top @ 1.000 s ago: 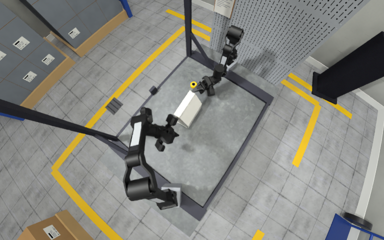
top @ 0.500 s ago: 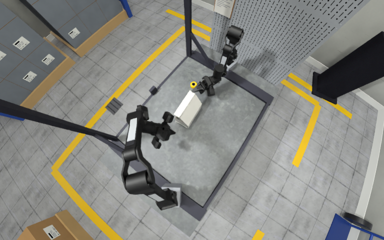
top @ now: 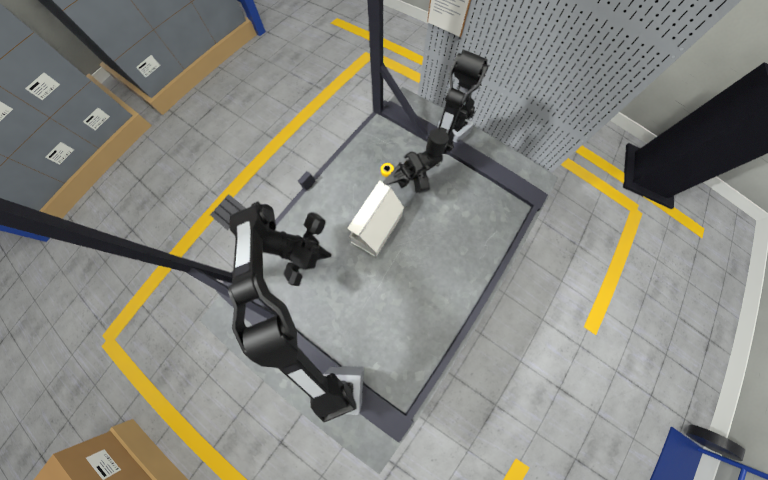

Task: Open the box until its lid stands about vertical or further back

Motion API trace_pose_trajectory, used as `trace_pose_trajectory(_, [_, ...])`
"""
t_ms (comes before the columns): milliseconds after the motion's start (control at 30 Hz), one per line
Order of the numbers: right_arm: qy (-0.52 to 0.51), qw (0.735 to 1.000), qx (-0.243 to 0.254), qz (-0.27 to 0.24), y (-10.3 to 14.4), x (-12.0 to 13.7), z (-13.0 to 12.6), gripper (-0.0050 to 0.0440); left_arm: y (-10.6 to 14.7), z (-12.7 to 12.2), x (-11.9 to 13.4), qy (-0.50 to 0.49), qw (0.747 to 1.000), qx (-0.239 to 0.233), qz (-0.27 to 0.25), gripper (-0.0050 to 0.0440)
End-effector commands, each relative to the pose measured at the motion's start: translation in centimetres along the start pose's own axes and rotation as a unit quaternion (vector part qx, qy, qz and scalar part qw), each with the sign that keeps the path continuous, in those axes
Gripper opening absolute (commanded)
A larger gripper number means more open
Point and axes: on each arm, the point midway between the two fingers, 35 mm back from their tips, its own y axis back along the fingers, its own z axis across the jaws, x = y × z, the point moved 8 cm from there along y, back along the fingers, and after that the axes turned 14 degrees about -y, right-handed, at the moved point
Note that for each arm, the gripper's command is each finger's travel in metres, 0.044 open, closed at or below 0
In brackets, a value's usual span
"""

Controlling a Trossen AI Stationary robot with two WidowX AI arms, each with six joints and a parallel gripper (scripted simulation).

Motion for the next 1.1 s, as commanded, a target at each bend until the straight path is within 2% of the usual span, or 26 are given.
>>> trace_pose_trajectory(0, [-0.015, 1.000, -0.001, 0.011, 0.9, -0.2, 0.7, -0.0050, 0.0, -0.4, 0.0, -0.003, 1.000, 0.007, 0.002, 0.0010])
trace_pose_trajectory(200, [-0.015, 1.000, -0.001, 0.013, 0.9, -0.2, 0.8, -0.0050, 0.0, -0.4, 0.0, -0.003, 1.000, 0.007, 0.002, 0.0010])
trace_pose_trajectory(233, [-0.007, 1.000, 0.001, 0.002, 0.0, 0.1, 0.1, 0.0024, 0.0, -0.4, 0.0, -0.003, 1.000, 0.007, 0.002, 0.0010])
trace_pose_trajectory(267, [-0.006, 1.000, 0.001, 0.001, -0.8, 0.7, -0.5, 0.0048, 0.0, -0.4, 0.0, -0.003, 1.000, 0.007, 0.002, 0.0010])
trace_pose_trajectory(333, [-0.006, 1.000, 0.001, 0.001, -0.8, 0.7, -0.5, 0.0048, 0.0, -0.4, 0.0, -0.003, 1.000, 0.007, 0.002, 0.0010])
trace_pose_trajectory(400, [-0.005, 1.000, 0.001, 0.001, -3.2, 2.2, -2.3, 0.0096, 0.0, -0.4, 0.0, -0.003, 1.000, 0.007, 0.002, 0.0010])
trace_pose_trajectory(467, [-0.004, 1.000, 0.001, 0.001, -4.3, 2.8, -3.0, 0.0144, 0.0, -0.4, 0.0, -0.003, 1.000, 0.007, 0.002, 0.0010])
trace_pose_trajectory(833, [-0.013, 1.000, -0.001, 0.011, -3.6, 2.7, -2.5, 0.0408, 0.0, -0.4, 0.0, -0.003, 1.000, 0.007, 0.002, 0.0010])
trace_pose_trajectory(900, [-0.013, 1.000, -0.001, 0.011, -3.6, 2.7, -2.5, 0.0408, 0.0, -0.4, 0.0, -0.003, 1.000, 0.007, 0.002, 0.0010])
trace_pose_trajectory(967, [-0.012, 1.000, -0.001, 0.011, -3.6, 2.7, -2.5, 0.0440, 0.0, -0.4, 0.0, -0.003, 1.000, 0.007, 0.002, 0.0010])
trace_pose_trajectory(1067, [-0.012, 1.000, -0.001, 0.011, -3.6, 2.6, -2.5, 0.0440, 0.0, -0.4, 0.0, -0.003, 1.000, 0.007, 0.002, 0.0010])
